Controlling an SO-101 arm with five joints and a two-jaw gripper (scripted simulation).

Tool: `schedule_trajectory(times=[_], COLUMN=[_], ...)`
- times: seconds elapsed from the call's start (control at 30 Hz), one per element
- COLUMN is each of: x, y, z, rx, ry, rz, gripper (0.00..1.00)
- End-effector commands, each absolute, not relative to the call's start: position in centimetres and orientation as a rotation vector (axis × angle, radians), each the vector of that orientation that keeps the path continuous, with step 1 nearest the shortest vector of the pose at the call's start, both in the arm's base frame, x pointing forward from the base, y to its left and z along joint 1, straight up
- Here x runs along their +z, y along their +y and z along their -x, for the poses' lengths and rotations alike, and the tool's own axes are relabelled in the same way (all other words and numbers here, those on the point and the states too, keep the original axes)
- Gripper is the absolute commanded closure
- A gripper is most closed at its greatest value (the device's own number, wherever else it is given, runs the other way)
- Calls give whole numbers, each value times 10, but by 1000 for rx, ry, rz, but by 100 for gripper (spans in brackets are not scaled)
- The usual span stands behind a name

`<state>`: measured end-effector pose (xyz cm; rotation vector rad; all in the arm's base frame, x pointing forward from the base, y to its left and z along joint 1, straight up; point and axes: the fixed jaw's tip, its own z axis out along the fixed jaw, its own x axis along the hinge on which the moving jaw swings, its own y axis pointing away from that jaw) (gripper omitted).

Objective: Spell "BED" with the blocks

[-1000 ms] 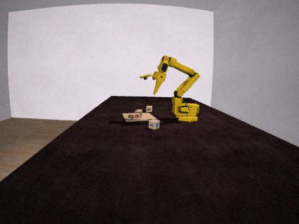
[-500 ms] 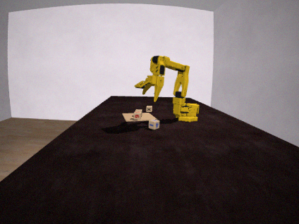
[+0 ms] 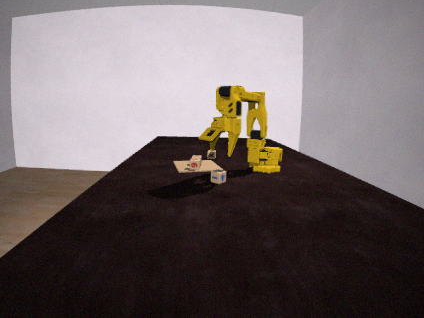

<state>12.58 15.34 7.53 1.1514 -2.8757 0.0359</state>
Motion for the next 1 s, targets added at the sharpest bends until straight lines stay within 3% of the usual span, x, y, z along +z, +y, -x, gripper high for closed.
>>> schedule_trajectory(times=[0.0,0.73,0.97], x=[91,91,92], y=[164,164,145], z=[-130,-131,-152], rx=[-43,-43,-41], ry=[-2958,-2962,-3041], rz=[-1202,-1194,-998], gripper=[65,65,65])
